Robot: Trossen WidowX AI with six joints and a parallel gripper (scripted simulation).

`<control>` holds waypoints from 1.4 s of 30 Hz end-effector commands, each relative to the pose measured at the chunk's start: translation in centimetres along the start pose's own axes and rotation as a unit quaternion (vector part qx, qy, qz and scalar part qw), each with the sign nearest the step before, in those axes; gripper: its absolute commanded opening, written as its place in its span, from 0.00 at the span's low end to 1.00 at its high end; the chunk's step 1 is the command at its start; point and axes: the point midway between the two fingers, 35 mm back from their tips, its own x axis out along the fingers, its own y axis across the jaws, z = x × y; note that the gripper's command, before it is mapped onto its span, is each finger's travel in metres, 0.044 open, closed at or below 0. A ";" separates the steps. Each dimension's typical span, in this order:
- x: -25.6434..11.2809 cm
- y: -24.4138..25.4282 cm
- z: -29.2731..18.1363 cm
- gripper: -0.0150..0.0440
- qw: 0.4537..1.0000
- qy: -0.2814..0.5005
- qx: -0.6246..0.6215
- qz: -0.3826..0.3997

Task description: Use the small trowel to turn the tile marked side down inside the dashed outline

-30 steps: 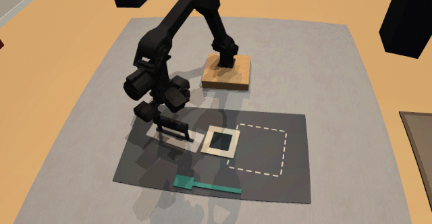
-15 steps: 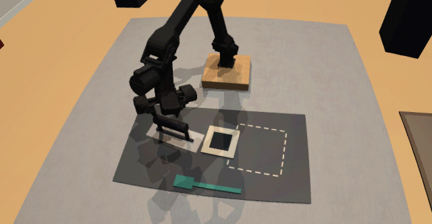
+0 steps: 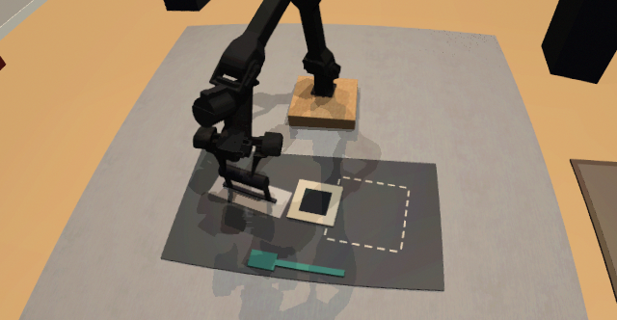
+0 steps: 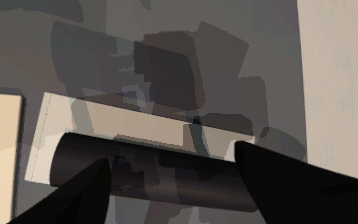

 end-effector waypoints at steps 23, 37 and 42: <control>0.4 0.2 -1.2 0.76 0.906 -0.118 0.406 0.000; 0.4 1.0 -2.2 0.76 0.787 -0.172 0.591 0.042; 0.5 1.6 -2.9 0.76 0.733 -0.182 0.652 0.066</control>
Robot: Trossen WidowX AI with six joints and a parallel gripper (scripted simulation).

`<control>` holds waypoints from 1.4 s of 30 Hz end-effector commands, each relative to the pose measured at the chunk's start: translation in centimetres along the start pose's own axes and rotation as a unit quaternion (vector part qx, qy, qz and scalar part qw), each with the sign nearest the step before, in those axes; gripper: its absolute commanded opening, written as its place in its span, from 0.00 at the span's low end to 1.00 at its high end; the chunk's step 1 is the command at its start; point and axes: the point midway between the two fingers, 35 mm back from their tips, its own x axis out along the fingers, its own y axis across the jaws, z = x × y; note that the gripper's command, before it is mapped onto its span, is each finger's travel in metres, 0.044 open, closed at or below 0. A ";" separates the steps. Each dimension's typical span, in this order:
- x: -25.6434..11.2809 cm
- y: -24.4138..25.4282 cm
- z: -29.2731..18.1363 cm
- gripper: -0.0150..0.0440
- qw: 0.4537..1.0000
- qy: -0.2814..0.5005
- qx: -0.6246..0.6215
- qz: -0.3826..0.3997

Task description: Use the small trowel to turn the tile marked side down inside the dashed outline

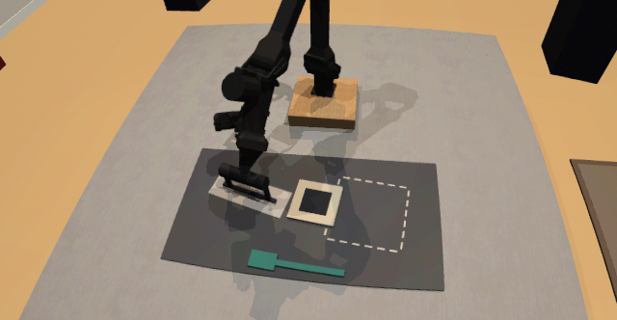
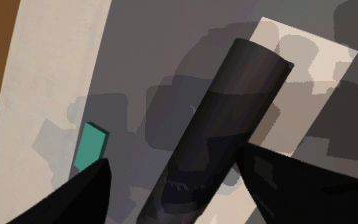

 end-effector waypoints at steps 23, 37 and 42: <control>-0.6 -1.8 -2.8 0.76 0.957 0.001 0.283 0.058; 1.5 -1.4 -2.6 0.76 0.958 0.002 0.282 0.059; 2.3 -1.3 -2.6 0.76 0.958 0.002 0.282 0.059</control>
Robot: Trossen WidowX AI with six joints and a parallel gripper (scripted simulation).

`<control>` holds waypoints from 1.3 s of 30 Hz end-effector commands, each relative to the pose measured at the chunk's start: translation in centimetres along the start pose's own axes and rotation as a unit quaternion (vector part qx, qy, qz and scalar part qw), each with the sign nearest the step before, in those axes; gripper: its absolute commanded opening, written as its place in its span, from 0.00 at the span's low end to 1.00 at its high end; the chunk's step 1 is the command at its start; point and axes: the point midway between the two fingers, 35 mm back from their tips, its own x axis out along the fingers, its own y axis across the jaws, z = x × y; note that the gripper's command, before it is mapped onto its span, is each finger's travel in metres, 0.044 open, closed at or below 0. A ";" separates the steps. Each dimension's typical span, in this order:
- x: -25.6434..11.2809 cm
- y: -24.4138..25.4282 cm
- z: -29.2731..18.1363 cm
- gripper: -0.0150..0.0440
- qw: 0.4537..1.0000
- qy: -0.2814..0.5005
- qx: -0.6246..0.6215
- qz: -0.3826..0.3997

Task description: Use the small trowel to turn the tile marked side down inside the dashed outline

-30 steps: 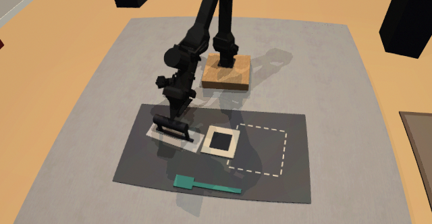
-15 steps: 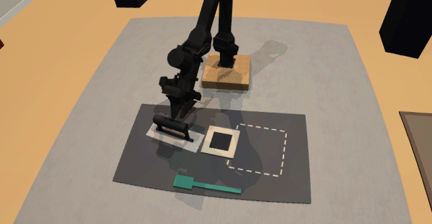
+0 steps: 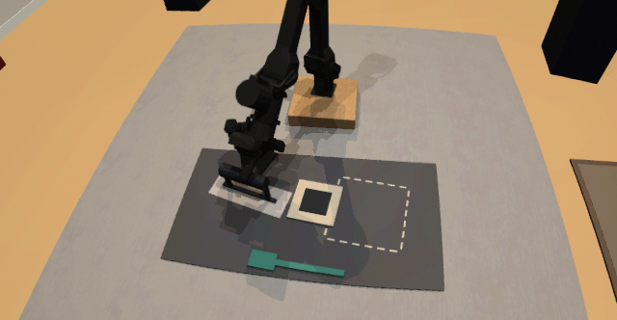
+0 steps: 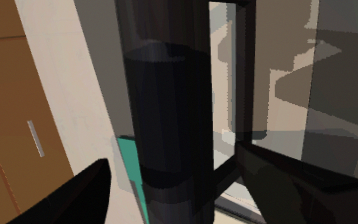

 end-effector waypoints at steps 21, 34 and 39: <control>3.4 -0.2 0.0 0.72 1.000 -0.001 0.002 0.000; 3.4 -0.2 0.0 0.41 1.000 -0.001 0.002 0.000; 3.4 -0.2 0.0 0.35 1.000 -0.001 0.002 0.000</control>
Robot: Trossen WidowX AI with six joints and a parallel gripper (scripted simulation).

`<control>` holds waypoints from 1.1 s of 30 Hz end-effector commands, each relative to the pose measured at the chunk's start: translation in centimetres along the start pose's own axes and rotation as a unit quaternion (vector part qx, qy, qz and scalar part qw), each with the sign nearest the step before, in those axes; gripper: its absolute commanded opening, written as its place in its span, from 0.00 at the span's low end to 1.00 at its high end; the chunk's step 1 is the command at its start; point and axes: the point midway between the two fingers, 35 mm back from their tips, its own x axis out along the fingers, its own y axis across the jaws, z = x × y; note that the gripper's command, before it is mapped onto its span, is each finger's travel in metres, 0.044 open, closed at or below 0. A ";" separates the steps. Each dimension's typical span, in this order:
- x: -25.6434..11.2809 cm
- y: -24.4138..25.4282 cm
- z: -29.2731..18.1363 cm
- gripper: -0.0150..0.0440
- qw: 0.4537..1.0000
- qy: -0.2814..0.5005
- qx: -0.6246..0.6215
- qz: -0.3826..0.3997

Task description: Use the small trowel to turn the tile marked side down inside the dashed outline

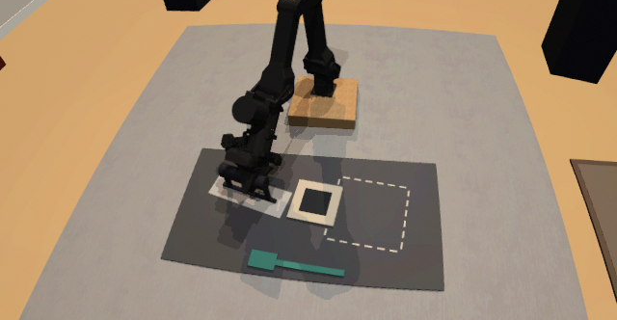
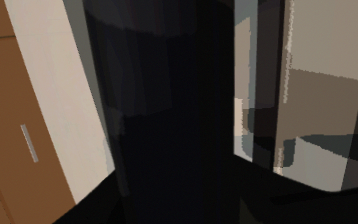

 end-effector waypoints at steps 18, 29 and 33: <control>-2.6 3.4 0.0 0.25 1.000 -0.001 0.001 0.000; -3.9 3.8 -0.3 0.25 0.999 0.008 -0.040 0.001; -4.0 3.0 -0.6 0.25 0.997 0.015 -0.080 0.003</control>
